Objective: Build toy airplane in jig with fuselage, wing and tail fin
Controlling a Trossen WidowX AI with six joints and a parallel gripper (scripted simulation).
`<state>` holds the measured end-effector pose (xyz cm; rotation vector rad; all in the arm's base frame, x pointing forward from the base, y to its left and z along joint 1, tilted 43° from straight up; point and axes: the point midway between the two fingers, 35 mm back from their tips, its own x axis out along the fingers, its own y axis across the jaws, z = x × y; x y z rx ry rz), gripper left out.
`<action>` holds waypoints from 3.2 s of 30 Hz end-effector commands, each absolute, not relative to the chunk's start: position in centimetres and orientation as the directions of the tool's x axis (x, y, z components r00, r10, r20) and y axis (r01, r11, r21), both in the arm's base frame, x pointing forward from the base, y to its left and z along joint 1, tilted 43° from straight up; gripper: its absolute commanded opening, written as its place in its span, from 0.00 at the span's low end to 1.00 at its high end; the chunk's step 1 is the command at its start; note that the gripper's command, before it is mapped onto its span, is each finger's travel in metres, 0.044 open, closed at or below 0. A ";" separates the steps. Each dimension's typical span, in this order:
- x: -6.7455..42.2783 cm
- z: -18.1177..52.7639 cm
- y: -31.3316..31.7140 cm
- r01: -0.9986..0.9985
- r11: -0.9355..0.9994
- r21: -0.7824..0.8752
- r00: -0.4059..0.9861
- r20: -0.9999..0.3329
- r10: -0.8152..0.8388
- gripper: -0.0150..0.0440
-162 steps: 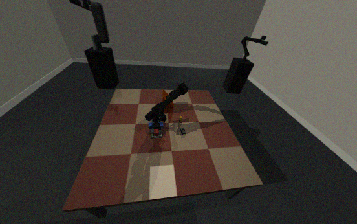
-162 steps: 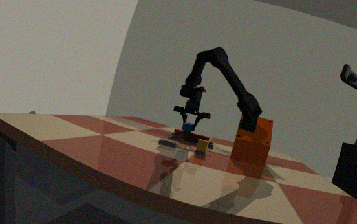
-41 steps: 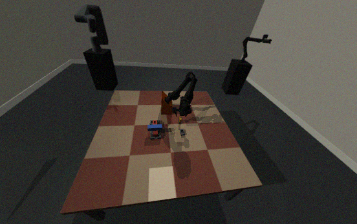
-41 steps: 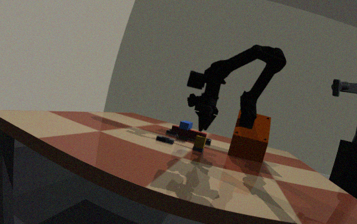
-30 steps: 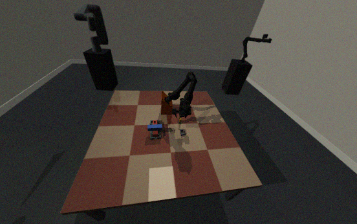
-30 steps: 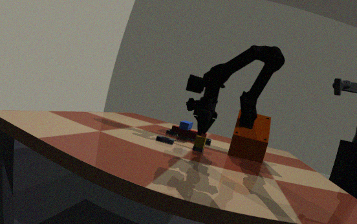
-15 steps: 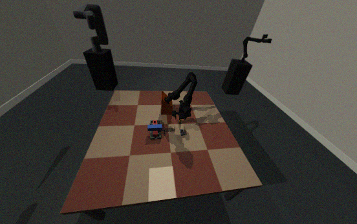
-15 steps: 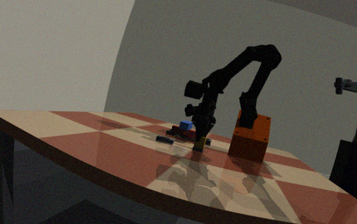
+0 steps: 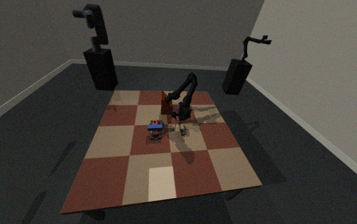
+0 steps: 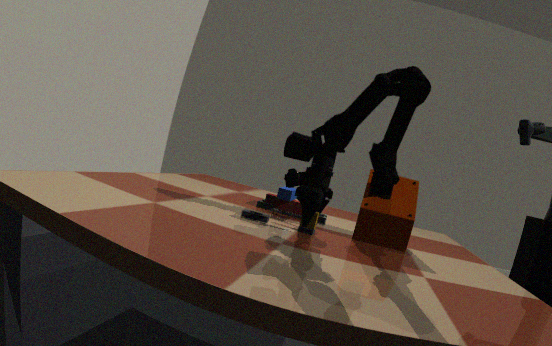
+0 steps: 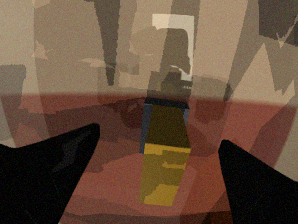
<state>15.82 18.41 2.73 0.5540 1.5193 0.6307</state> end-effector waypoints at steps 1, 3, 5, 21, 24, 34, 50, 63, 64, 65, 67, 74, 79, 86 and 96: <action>15.8 2.5 18.5 -0.029 0.730 0.683 -0.044 -0.730 0.682 0.82; 15.8 2.5 18.5 -0.029 0.730 0.683 -0.044 -0.730 0.682 0.73; 15.8 2.5 18.5 -0.029 0.730 0.683 -0.044 -0.730 0.682 0.64; 15.8 2.6 18.5 -0.029 0.730 0.683 -0.044 -0.730 0.682 0.25; 15.9 2.7 18.3 -0.031 0.733 0.679 -0.045 -0.734 0.678 0.25; 16.4 4.2 16.7 -0.040 0.750 0.660 -0.051 -0.751 0.659 0.25; 17.2 7.4 13.2 -0.037 0.755 0.655 -0.050 -0.755 0.653 0.25; 16.9 10.5 10.6 -0.032 0.744 0.667 -0.048 -0.744 0.666 0.25; 16.8 10.7 10.4 -0.031 0.743 0.669 -0.047 -0.743 0.667 0.25; 16.8 11.0 10.2 -0.031 0.741 0.671 -0.047 -0.742 0.669 0.25; 16.6 11.5 9.9 -0.030 0.738 0.674 -0.046 -0.739 0.673 0.25; 16.6 12.1 9.3 -0.029 0.735 0.678 -0.043 -0.735 0.677 0.25; 17.6 11.3 8.7 -0.035 0.739 0.673 -0.040 -0.740 0.672 0.25; 18.9 10.1 7.7 -0.017 0.739 0.673 -0.040 -0.739 0.672 0.25; 20.4 8.3 6.3 0.007 0.737 0.675 -0.040 -0.737 0.675 0.25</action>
